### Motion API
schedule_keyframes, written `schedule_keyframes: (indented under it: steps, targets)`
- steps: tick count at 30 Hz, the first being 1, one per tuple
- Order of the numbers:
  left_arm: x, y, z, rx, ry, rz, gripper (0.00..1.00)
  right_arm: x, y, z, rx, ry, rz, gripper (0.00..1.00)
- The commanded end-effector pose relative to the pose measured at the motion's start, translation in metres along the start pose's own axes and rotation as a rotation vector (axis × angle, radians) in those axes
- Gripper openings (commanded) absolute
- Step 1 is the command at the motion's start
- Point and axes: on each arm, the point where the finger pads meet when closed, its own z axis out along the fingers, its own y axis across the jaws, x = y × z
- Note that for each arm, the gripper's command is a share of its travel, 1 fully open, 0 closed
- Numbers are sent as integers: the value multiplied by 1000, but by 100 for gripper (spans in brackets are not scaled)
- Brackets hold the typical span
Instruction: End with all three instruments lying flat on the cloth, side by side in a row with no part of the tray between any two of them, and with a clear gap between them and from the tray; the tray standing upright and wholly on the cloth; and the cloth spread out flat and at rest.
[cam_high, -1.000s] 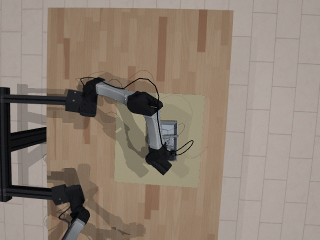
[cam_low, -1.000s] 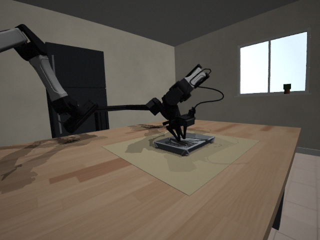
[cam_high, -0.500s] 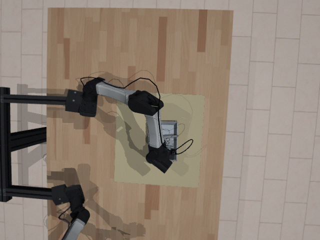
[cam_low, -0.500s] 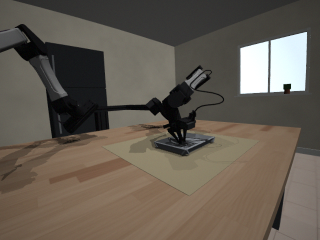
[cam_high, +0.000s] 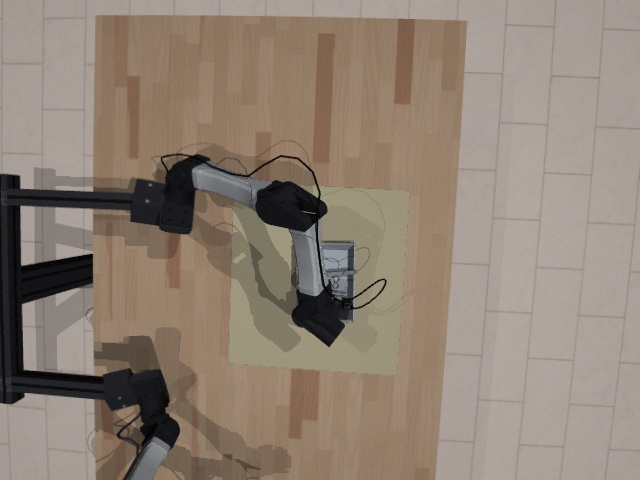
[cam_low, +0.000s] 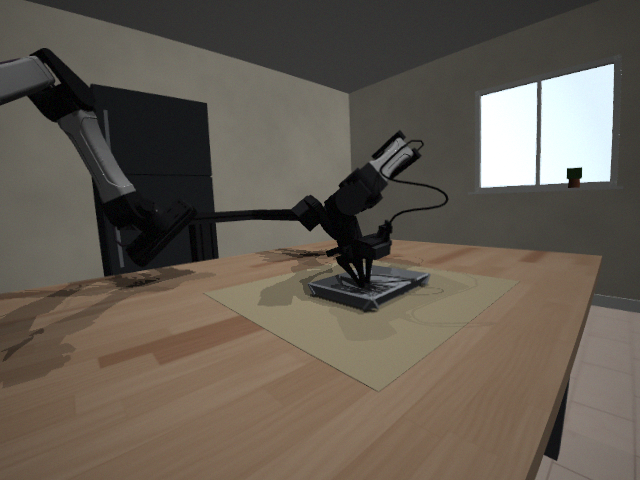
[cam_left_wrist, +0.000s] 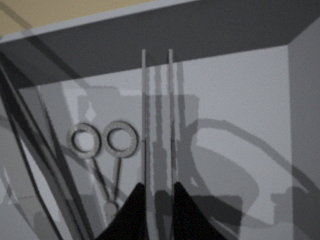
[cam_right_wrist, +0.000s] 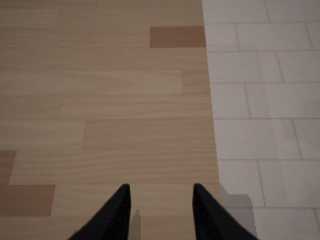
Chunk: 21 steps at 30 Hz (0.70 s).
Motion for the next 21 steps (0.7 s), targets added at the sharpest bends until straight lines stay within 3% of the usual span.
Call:
schedule_keyframes:
  steps: [1,21]
  targets:
    - [-25,-3,-31,34,-65,-44,0,-5,-2,-3,7,-15,-6,33]
    - [-23,-3,-43,33,-63,-24,0,-5,-2,-3,7,-15,-6,33]
